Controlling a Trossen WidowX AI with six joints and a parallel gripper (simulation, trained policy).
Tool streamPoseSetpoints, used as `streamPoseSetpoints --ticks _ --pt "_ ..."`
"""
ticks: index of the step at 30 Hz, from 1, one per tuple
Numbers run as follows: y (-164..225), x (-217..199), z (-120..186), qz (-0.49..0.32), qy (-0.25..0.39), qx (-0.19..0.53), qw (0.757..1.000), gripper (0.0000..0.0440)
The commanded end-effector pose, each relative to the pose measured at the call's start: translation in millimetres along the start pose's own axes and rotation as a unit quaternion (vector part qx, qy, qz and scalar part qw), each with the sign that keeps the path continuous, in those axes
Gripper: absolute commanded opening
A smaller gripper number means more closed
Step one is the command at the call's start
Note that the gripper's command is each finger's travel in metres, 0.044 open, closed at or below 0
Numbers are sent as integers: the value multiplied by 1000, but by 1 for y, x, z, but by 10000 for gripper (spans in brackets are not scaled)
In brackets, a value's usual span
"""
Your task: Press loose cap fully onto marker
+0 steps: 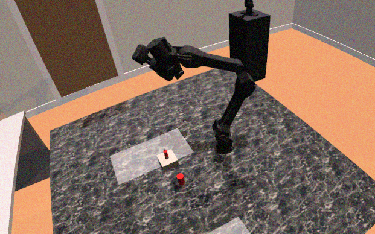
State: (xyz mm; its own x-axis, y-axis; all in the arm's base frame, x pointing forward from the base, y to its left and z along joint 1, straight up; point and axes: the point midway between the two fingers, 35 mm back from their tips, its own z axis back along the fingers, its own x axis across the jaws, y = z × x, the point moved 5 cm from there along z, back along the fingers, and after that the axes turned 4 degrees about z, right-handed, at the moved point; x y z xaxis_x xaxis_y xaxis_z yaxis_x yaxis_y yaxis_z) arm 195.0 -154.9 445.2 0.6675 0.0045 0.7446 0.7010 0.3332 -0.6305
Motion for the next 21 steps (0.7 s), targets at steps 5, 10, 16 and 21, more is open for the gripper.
streamPoseSetpoints --ticks 5,10,16,21 --pt "24 3 -2 4 4 35 999 319" --pt "39 4 -2 6 6 57 998 319" --pt "57 5 -1 9 10 84 996 320" --pt "71 5 0 11 15 106 994 320"
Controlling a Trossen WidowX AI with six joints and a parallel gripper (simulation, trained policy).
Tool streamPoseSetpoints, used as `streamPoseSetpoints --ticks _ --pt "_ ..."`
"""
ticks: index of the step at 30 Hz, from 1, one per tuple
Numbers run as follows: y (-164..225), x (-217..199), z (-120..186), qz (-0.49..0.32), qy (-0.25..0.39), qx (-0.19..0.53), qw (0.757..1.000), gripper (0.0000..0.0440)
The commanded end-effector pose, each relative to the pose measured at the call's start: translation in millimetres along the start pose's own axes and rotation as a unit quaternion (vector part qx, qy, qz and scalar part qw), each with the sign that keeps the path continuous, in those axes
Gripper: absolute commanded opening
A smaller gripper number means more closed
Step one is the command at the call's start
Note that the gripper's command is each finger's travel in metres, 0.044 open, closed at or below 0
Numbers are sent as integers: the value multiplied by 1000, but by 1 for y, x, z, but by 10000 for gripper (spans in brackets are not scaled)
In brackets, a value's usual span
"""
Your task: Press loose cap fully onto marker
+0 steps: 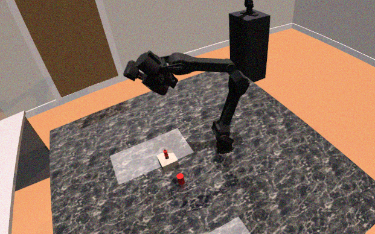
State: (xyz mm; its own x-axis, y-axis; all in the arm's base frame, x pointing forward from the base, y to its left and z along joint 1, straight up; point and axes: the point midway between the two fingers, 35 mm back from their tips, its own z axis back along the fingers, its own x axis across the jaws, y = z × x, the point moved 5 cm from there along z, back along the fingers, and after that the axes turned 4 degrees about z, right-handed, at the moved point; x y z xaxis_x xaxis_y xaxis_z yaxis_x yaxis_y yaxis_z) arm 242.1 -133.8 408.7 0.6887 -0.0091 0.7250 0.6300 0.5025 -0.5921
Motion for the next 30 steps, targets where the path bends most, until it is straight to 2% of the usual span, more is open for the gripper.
streamPoseSetpoints --ticks 1,30 --pt "11 1 -2 1 4 17 1000 320" --pt "98 -8 1 20 59 140 988 321"
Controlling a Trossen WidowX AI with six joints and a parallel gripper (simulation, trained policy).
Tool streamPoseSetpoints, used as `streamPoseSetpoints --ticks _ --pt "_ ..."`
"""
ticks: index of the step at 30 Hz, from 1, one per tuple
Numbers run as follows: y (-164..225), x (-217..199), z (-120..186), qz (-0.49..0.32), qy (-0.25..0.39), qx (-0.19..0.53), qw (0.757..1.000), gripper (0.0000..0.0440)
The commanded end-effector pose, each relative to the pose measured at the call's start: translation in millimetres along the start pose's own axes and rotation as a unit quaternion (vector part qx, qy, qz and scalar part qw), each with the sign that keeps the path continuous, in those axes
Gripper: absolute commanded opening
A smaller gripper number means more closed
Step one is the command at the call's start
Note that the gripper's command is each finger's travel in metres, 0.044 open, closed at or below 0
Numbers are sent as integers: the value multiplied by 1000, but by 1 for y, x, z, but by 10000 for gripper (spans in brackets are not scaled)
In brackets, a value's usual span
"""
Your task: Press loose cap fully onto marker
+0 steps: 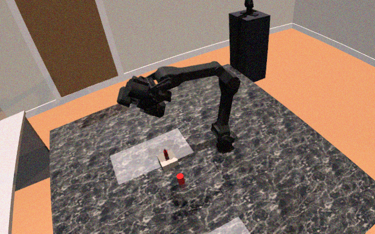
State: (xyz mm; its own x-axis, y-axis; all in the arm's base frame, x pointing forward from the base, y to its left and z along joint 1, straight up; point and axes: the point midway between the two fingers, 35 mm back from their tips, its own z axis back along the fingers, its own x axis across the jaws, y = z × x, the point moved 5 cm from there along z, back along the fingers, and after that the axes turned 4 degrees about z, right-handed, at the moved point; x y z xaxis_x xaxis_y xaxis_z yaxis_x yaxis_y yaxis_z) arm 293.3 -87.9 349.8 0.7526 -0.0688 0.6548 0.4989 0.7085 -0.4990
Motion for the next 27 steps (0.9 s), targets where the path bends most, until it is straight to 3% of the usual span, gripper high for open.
streamPoseSetpoints --ticks 1,27 --pt "10 0 -2 1 9 15 1000 322" --pt "80 -20 -5 17 92 106 990 326"
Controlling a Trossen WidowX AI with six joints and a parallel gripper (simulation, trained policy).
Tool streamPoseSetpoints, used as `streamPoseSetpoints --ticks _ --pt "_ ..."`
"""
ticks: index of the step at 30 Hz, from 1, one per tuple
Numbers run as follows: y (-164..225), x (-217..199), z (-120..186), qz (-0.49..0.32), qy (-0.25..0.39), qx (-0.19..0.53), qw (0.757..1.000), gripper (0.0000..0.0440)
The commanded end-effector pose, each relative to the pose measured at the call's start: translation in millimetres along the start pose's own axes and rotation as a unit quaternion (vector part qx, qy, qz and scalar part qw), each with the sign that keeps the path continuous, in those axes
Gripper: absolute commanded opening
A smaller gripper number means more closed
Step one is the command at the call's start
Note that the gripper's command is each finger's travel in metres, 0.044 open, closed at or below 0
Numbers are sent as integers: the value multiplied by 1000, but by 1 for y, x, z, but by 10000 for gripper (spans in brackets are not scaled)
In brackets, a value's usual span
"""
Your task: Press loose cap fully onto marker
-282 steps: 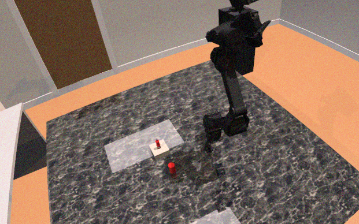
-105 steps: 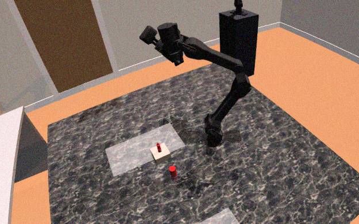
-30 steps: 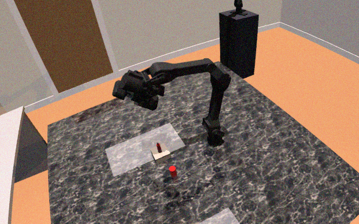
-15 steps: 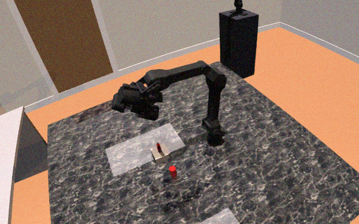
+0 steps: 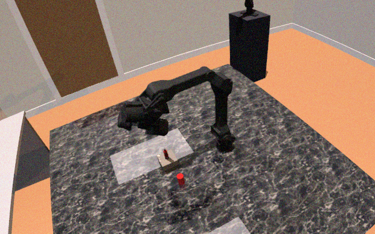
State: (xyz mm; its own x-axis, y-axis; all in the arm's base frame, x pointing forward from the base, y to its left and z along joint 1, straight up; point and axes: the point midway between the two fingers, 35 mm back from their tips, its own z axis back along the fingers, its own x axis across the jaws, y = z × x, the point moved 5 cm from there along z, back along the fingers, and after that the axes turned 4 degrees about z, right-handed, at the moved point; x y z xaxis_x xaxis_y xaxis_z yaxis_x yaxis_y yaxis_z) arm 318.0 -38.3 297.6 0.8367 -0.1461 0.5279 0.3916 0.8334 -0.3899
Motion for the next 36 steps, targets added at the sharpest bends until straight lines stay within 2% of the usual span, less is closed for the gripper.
streamPoseSetpoints --ticks 1,36 --pt "9 -1 -2 0 12 12 1000 326" --pt "86 -40 -10 16 156 105 982 334"
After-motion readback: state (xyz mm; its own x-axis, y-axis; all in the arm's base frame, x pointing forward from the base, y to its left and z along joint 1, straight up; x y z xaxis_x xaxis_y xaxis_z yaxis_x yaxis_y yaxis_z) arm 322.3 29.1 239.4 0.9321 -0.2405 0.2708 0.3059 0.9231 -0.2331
